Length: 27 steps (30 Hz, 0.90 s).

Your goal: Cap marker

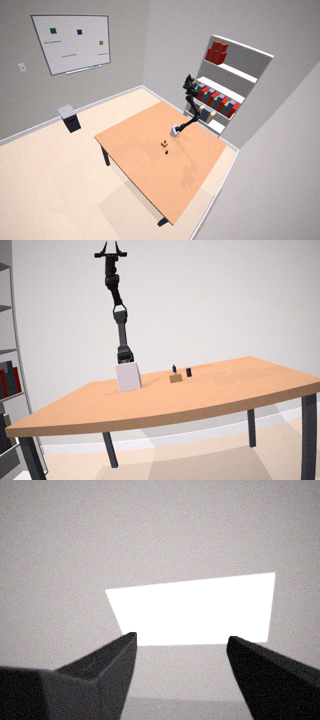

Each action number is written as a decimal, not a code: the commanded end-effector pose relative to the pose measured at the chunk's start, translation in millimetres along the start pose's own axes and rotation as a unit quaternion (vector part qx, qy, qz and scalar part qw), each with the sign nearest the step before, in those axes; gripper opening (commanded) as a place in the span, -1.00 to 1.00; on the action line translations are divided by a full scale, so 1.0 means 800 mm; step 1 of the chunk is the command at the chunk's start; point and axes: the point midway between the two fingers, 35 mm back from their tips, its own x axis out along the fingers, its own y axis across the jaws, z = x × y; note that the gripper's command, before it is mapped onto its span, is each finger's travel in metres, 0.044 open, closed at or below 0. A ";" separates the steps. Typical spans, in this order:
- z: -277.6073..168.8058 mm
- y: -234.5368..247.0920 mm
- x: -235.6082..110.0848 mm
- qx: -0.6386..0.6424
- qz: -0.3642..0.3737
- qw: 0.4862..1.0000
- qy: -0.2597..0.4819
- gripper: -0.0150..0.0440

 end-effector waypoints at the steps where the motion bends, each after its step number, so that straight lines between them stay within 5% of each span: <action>1: -0.051 0.067 -0.001 -0.023 0.056 0.996 0.072 0.35; 13: -0.175 0.287 -0.077 -0.116 0.288 0.919 0.244 0.35; 27: -0.237 0.492 -0.292 -0.204 0.599 0.708 0.314 0.35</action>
